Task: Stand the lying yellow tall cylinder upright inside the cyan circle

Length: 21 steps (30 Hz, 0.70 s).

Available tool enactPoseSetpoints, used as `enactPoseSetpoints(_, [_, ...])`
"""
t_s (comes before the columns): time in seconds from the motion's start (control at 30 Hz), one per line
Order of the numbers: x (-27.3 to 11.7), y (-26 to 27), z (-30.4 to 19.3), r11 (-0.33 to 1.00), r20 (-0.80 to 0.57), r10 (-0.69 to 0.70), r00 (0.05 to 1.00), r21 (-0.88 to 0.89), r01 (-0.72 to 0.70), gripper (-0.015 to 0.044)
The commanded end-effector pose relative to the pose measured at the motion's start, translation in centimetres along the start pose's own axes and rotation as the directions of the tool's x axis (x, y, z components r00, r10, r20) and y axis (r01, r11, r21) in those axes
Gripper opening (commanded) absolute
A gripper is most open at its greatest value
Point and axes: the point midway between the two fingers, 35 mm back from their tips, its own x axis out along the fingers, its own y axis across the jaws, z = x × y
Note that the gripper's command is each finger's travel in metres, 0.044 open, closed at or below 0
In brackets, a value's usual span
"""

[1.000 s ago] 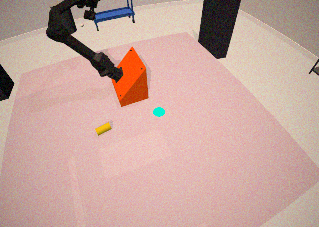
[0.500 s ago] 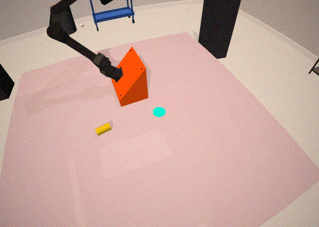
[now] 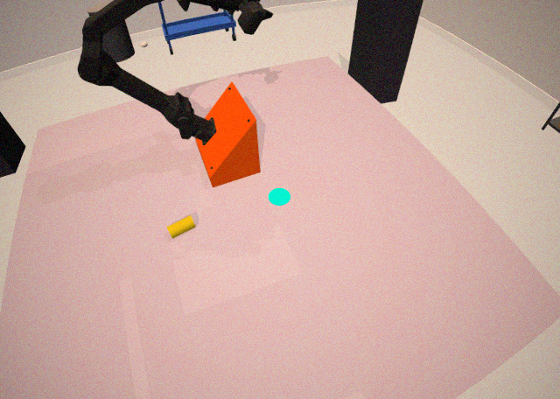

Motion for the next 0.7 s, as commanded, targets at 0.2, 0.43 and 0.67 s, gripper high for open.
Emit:
enactPoseSetpoints(0.2, [-5.6, -15.7, -3.7, 0.628, -0.107, -0.372, 0.922, 0.703, 0.335, 0.0309])
enactPoseSetpoints(0.43, [-10.7, -23.7, -9.9, 0.086, -0.294, -0.522, 0.801, 0.916, 0.393, 0.0309])
enactPoseSetpoints(0.67, [-16.2, -28.5, -18.1, -0.458, -0.524, -0.549, 0.651, 0.84, 0.29, 0.0309])
